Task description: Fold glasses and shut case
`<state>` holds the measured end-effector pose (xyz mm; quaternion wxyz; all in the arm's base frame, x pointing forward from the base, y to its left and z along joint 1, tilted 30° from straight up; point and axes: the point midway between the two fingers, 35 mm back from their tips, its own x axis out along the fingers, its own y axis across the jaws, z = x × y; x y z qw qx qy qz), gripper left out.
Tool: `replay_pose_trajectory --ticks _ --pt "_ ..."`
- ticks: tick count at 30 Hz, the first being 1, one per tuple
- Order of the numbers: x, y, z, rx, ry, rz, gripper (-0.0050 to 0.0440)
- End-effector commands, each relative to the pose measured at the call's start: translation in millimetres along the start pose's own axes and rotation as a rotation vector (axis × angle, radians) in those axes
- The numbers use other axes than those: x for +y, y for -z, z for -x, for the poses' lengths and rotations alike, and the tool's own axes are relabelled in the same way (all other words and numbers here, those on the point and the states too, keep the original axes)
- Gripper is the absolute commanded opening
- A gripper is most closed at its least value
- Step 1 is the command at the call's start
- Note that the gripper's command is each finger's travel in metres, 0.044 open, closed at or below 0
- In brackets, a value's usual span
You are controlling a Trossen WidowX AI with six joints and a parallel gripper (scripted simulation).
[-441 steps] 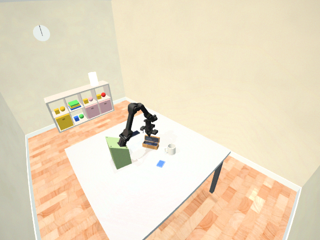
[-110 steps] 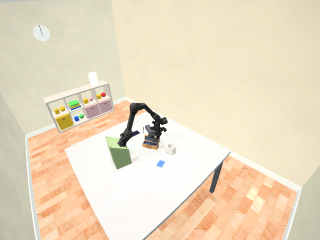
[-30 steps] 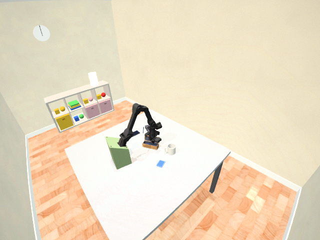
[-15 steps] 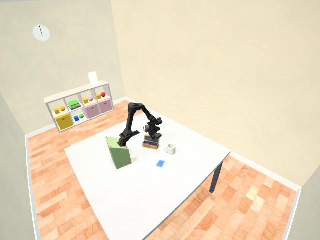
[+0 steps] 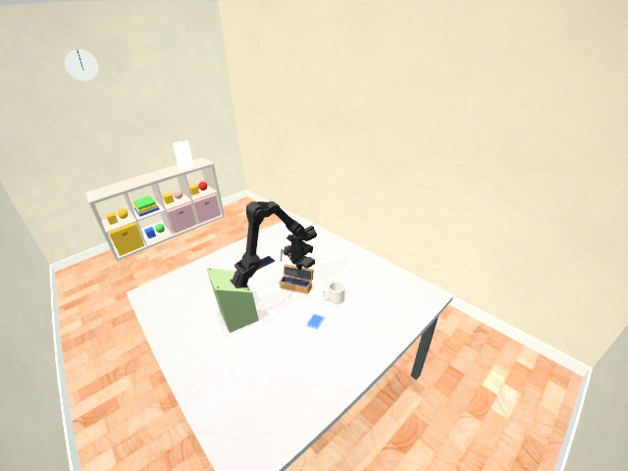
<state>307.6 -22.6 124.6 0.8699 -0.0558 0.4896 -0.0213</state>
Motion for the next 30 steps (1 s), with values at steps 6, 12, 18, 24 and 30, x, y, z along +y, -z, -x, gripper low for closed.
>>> replay_pose_trajectory --ticks 6,12,18,24,30 --pt "1 7 -41 0.024 -0.002 -0.006 0.0000" --pt "2 8 -42 0.024 -0.002 -0.006 0.0000" --pt "4 9 -47 0.024 -0.002 -0.006 0.0000" --pt "7 11 -53 0.024 -0.002 -0.006 0.0000" --pt "4 9 -47 0.024 -0.002 -0.006 0.0000"
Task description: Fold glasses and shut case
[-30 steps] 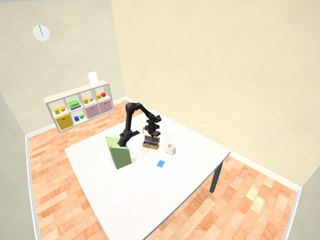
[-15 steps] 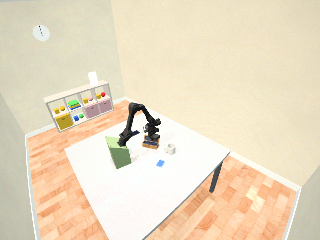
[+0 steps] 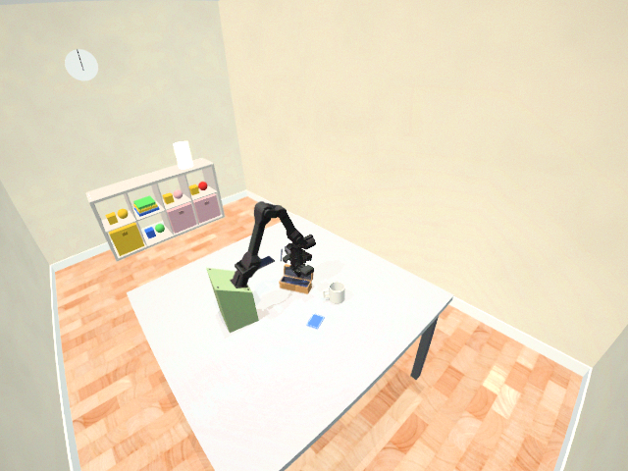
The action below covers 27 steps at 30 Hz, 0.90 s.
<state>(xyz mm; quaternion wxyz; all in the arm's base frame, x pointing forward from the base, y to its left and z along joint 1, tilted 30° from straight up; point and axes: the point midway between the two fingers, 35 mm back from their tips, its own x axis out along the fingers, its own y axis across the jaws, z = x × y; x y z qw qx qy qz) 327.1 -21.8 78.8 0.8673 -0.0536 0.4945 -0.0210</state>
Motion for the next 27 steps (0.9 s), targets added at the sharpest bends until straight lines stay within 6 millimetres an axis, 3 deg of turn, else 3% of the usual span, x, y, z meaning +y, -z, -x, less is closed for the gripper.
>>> replay_pose_trajectory --ticks 1,8,12,14,27 --pt "-4 1 6 0.013 0.001 -0.003 0.0000" --pt "-3 3 5 0.019 0.002 -0.003 0.0000" --pt "-4 0 48 0.014 0.002 -0.003 0.0000" --pt "-4 0 58 0.013 0.001 -0.003 0.0000" --pt "-4 0 55 0.014 -0.001 -0.006 0.0000"
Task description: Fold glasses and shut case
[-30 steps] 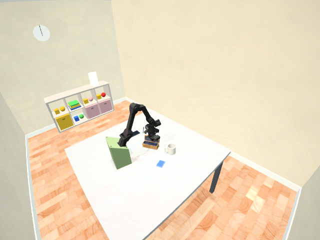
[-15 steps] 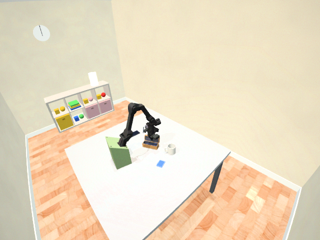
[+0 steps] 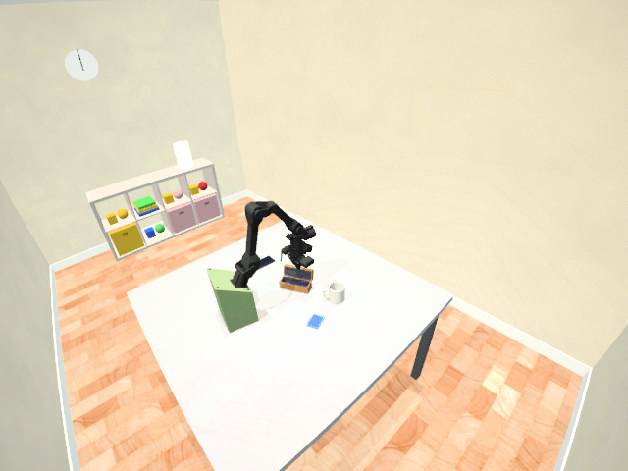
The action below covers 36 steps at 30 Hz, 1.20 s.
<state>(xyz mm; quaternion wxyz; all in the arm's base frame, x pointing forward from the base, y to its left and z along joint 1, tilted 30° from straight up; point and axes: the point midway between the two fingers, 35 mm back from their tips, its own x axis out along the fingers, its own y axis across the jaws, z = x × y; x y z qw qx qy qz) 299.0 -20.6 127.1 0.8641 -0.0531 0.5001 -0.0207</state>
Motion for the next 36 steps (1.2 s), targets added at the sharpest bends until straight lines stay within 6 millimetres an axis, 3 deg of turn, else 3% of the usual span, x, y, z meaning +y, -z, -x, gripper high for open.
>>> replay_pose_trajectory --ticks 1,36 --pt "0 -1 0 0.001 0.000 -0.023 0.0000" --pt "25 -34 -8 0.002 0.005 -1.093 0.0000"
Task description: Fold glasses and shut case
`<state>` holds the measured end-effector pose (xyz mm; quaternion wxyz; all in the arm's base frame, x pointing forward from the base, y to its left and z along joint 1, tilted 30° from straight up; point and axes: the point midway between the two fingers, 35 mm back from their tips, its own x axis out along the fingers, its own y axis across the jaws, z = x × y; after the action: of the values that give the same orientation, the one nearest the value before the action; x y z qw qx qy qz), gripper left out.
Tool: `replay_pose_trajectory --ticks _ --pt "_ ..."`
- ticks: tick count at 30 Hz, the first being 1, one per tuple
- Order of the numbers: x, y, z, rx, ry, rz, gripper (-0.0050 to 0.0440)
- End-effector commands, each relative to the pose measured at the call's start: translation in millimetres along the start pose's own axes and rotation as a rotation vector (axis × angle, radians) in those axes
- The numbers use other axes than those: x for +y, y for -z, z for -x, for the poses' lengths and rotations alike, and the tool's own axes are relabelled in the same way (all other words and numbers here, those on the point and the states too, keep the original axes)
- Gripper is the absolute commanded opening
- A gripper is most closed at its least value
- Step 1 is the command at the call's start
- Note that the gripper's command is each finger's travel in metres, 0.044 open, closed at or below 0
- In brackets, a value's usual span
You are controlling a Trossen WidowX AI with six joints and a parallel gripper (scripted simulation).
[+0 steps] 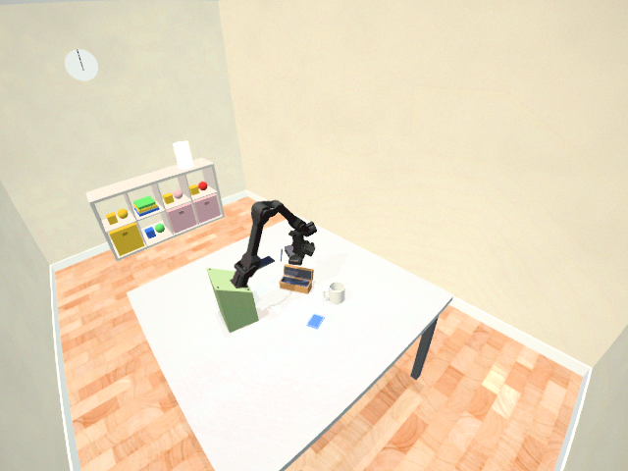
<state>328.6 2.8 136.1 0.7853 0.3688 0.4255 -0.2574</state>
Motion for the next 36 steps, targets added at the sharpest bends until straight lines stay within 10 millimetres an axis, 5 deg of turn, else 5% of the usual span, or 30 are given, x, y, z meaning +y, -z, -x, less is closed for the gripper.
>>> replay_pose_trajectory --ticks 1,36 --pt "5 2 -4 0.004 0.011 -0.126 0.0000" --pt "47 12 -13 -0.003 0.010 -1.203 0.0000"
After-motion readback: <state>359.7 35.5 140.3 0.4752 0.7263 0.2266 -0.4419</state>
